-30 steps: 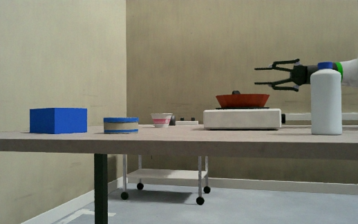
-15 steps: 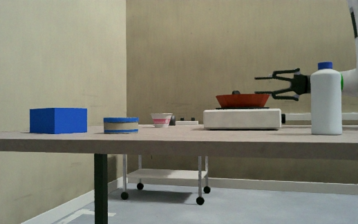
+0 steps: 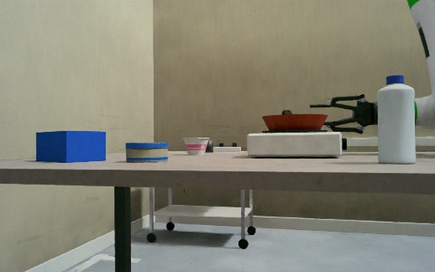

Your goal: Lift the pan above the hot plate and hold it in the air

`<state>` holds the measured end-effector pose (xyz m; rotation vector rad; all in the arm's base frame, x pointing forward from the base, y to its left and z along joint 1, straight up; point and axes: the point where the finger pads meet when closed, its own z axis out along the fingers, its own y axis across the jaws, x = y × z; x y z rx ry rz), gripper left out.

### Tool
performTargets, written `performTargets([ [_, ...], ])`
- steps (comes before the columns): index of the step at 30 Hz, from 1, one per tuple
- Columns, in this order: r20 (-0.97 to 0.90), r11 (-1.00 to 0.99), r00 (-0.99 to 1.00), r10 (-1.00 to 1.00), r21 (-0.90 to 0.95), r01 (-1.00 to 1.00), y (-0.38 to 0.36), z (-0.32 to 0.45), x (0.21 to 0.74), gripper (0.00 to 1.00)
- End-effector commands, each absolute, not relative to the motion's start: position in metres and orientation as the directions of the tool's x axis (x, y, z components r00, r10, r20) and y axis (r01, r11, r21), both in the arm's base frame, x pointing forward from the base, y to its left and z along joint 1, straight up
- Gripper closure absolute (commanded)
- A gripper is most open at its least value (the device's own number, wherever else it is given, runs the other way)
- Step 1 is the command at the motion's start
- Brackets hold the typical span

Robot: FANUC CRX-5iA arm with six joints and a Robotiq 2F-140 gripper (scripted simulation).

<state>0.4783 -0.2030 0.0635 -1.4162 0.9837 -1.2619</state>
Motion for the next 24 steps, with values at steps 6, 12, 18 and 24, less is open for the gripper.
performTargets([
  [6,0.214,-0.211,0.138,-0.967,-0.977,0.031,-0.2033,0.0562,0.4784,0.59],
  [12,0.214,-0.211,0.138,-0.967,-0.977,0.031,-0.2033,0.0556,0.4784,0.59],
  [18,0.214,-0.211,0.138,-0.967,-0.977,0.031,-0.2033,0.0556,0.4784,0.59],
  [24,0.214,-0.211,0.138,-0.967,-0.977,0.031,-0.2032,0.0556,0.479,0.59],
])
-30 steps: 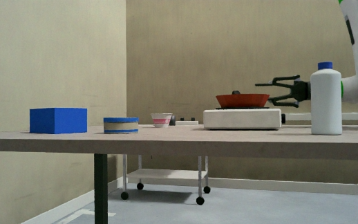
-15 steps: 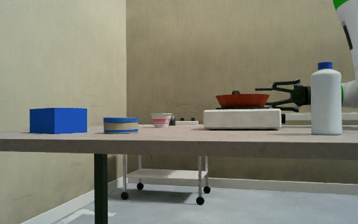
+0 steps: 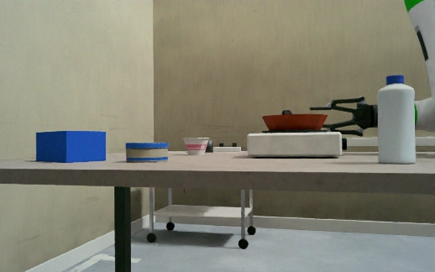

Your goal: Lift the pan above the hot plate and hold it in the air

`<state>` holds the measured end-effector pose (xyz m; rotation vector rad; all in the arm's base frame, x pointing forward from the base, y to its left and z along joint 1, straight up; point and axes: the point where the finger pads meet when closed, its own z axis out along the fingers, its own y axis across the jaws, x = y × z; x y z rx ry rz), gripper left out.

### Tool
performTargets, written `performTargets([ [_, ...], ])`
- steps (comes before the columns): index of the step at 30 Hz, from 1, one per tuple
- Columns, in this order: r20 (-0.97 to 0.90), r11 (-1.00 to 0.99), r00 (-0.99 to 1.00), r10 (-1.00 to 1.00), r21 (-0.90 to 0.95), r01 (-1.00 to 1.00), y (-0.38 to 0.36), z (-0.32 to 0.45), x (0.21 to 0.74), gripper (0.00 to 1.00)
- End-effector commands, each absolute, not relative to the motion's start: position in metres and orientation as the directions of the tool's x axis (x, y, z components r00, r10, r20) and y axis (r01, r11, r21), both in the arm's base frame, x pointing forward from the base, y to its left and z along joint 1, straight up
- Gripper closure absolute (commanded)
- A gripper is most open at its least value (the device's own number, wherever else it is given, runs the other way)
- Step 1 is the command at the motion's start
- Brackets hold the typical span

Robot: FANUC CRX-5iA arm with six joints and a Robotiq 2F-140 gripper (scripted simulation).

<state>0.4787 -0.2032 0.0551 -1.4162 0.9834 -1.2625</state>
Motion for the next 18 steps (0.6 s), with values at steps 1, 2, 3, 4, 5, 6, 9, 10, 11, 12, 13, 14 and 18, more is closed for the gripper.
performTargets([
  [1,0.214,-0.211,0.138,-0.967,-0.977,0.031,-0.2032,0.0556,0.4791,0.59],
  [2,0.214,-0.211,0.138,-0.967,-0.977,0.031,-0.2032,0.0556,0.4793,0.59],
  [3,0.214,-0.211,0.138,-0.967,-0.977,0.031,-0.2031,0.0556,0.4795,0.59],
  [4,0.214,-0.211,0.138,-0.967,-0.977,0.031,-0.2031,0.0556,0.4795,0.59],
  [5,0.214,-0.211,0.138,-0.967,-0.977,0.031,-0.2031,0.0556,0.4795,0.59],
  [6,0.214,-0.211,0.138,-0.967,-0.977,0.031,-0.2031,0.0556,0.4798,0.59],
  [9,0.214,-0.211,0.138,-0.967,-0.977,0.031,-0.203,0.0556,0.4807,0.59],
  [10,0.214,-0.211,0.138,-0.967,-0.977,0.031,-0.2029,0.0556,0.481,0.59],
  [11,0.214,-0.211,0.138,-0.967,-0.977,0.031,-0.2029,0.0556,0.4814,0.59],
  [12,0.214,-0.211,0.138,-0.967,-0.977,0.031,-0.2028,0.0556,0.4818,0.59],
  [13,0.214,-0.211,0.138,-0.967,-0.977,0.031,-0.2027,0.0556,0.4823,0.59],
  [14,0.214,-0.211,0.138,-0.967,-0.977,0.031,-0.2027,0.0556,0.4828,0.59],
  [18,0.214,-0.211,0.138,-0.967,-0.977,0.031,-0.2023,0.0556,0.4851,0.59],
])
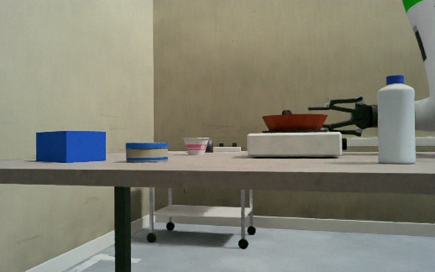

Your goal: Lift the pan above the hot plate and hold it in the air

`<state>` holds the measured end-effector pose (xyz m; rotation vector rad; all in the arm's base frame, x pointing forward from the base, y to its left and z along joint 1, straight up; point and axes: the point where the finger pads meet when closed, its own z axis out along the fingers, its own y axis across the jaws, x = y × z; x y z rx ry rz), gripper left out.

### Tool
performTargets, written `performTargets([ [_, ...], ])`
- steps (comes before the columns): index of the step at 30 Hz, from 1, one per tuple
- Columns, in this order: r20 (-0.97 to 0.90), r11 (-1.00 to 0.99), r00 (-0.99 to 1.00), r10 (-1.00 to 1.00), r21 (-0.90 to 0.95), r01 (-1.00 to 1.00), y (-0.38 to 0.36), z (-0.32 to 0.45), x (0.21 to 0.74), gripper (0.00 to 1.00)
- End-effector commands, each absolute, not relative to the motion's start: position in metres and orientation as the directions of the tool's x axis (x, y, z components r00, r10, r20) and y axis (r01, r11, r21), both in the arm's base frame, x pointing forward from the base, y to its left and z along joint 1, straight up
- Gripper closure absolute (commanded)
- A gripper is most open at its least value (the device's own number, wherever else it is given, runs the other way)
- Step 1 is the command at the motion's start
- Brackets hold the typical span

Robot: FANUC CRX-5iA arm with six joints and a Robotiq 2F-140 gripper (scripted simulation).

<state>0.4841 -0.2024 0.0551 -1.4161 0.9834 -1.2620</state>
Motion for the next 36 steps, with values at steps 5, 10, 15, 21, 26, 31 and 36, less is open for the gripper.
performTargets([
  [5,0.214,-0.211,0.138,-0.967,-0.977,0.031,-0.202,0.056,0.487,0.59],
  [10,0.214,-0.211,0.138,-0.967,-0.977,0.031,-0.201,0.056,0.492,0.59],
  [15,0.214,-0.211,0.138,-0.967,-0.977,0.031,-0.201,0.056,0.497,0.59],
  [21,0.214,-0.211,0.138,-0.967,-0.977,0.031,-0.2,0.056,0.501,0.59],
  [26,0.214,-0.211,0.138,-0.967,-0.977,0.031,-0.199,0.056,0.508,0.59],
  [31,0.214,-0.211,0.138,-0.967,-0.977,0.031,-0.198,0.056,0.515,0.59],
  [36,0.214,-0.211,0.138,-0.967,-0.977,0.031,-0.197,0.056,0.523,0.59],
])
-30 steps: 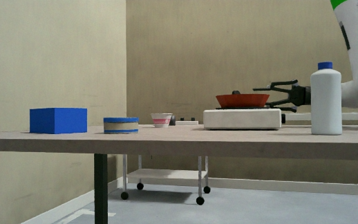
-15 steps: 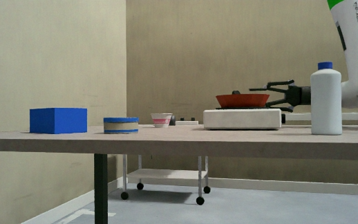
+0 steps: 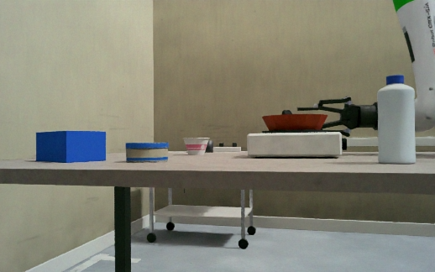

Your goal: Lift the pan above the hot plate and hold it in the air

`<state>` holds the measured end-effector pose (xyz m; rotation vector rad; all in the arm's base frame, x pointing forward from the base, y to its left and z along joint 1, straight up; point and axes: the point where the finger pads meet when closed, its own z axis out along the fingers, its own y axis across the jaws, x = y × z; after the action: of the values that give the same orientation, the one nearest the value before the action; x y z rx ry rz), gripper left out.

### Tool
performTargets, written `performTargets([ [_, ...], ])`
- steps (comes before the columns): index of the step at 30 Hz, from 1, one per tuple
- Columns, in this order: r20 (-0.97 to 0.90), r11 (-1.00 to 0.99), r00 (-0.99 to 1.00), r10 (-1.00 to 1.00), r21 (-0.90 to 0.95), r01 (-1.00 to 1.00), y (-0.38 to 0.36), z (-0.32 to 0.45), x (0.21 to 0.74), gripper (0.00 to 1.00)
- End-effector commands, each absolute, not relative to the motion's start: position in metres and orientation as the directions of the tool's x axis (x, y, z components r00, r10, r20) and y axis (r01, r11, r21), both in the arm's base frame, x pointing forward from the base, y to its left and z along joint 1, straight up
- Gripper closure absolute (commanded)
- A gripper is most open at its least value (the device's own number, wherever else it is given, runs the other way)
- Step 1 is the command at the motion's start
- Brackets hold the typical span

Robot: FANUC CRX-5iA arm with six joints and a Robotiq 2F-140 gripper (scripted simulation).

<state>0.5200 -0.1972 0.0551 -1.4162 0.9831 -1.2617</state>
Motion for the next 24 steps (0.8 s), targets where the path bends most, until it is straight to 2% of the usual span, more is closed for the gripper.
performTargets([
  [1,0.214,-0.211,0.138,-0.967,-0.977,0.031,-0.197,0.056,0.523,0.59],
  [24,0.214,-0.211,0.138,-0.967,-0.977,0.031,-0.192,0.056,0.555,0.59],
])
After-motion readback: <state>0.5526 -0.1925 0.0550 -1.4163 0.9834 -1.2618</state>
